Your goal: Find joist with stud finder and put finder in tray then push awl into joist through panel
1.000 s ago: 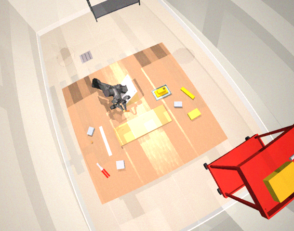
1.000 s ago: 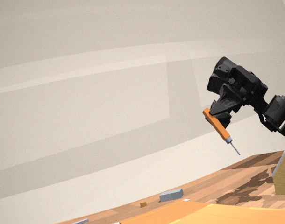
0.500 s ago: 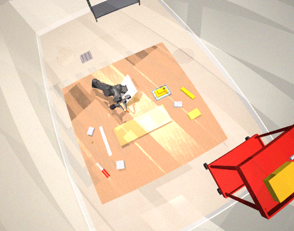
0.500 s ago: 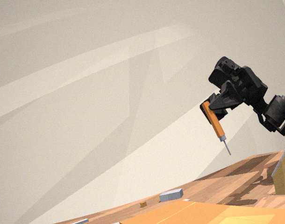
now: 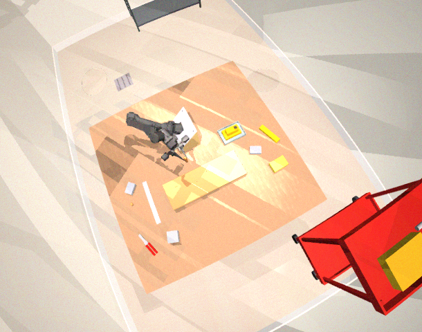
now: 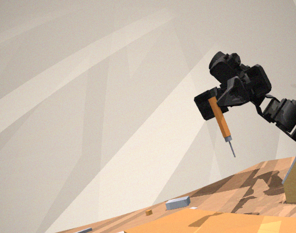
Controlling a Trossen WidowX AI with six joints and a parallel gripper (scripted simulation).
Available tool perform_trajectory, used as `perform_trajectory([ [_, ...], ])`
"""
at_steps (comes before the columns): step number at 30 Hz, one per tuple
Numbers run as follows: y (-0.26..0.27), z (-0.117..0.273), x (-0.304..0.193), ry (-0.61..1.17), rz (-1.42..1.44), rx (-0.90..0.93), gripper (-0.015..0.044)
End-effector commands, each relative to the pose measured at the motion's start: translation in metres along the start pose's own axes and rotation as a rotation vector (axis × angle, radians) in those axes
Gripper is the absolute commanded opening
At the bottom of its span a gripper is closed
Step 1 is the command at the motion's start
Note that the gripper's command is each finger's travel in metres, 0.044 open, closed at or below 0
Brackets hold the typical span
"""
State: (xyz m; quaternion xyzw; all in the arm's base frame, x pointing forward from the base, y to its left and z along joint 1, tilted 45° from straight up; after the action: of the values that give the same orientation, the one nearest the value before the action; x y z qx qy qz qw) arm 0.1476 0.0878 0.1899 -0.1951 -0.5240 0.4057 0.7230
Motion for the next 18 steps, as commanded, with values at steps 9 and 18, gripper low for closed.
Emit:
perform_trajectory([
  [9,-0.002,-0.022,0.021,0.02,0.145,0.172,0.0],
  [18,0.0,-0.042,0.031,0.034,0.236,0.307,0.0],
])
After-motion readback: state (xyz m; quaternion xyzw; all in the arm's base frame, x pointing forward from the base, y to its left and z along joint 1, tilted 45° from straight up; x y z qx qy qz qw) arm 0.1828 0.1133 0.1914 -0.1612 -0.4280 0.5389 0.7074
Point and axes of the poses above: the point midway between the two fingers, 35 mm back from their tips, its own z axis back along the fingers, its own y axis across the jaws, x = y × z, the point moved 9 cm from there along z, back along the fingers, and after that the axes turned 6 degrees about z, right-handed, at the moved point
